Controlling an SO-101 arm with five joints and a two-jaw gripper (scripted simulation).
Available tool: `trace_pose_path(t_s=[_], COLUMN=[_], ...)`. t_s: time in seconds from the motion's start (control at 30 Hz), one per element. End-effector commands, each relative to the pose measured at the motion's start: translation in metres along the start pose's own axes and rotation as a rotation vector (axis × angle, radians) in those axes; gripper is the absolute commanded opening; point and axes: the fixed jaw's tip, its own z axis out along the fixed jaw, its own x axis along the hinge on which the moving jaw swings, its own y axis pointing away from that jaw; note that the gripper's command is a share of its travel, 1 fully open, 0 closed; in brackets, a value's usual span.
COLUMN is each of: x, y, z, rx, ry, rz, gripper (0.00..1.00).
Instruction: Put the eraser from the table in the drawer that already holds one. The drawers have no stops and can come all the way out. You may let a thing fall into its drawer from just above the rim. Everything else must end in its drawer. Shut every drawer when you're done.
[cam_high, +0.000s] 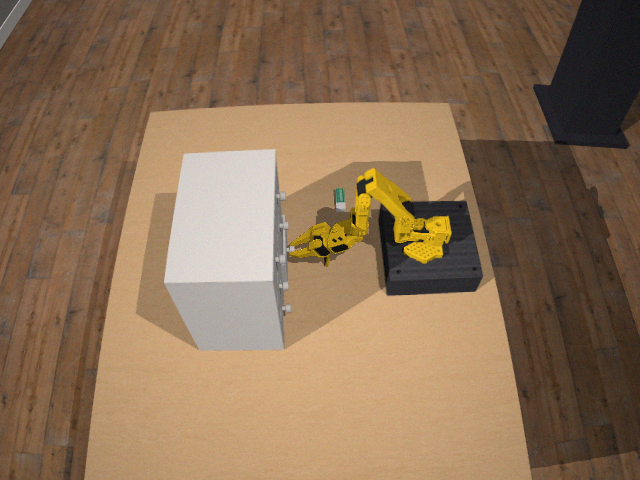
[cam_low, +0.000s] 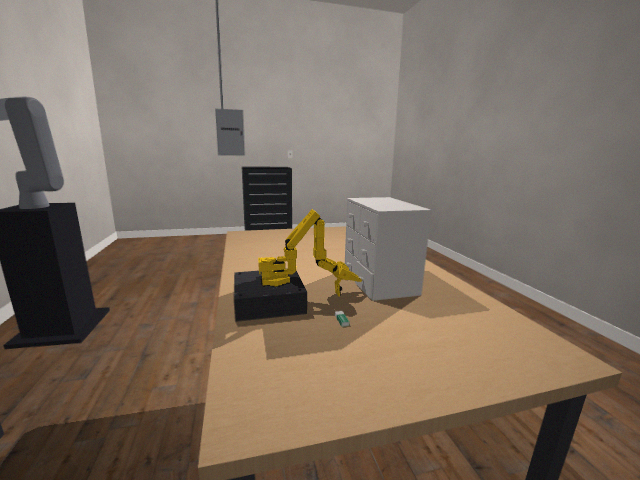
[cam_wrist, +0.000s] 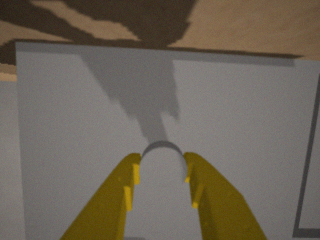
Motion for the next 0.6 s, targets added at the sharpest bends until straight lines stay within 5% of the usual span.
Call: trace_pose_path(t_s=[0.0, 0.57], x=[-0.0024, -0.0057], y=[0.0010, 0.0011], z=[-0.0039, -0.0105], rx=[-0.005, -0.005], ry=[-0.009, -0.009], rz=[0.012, 0.013], gripper=[0.00, 0.00])
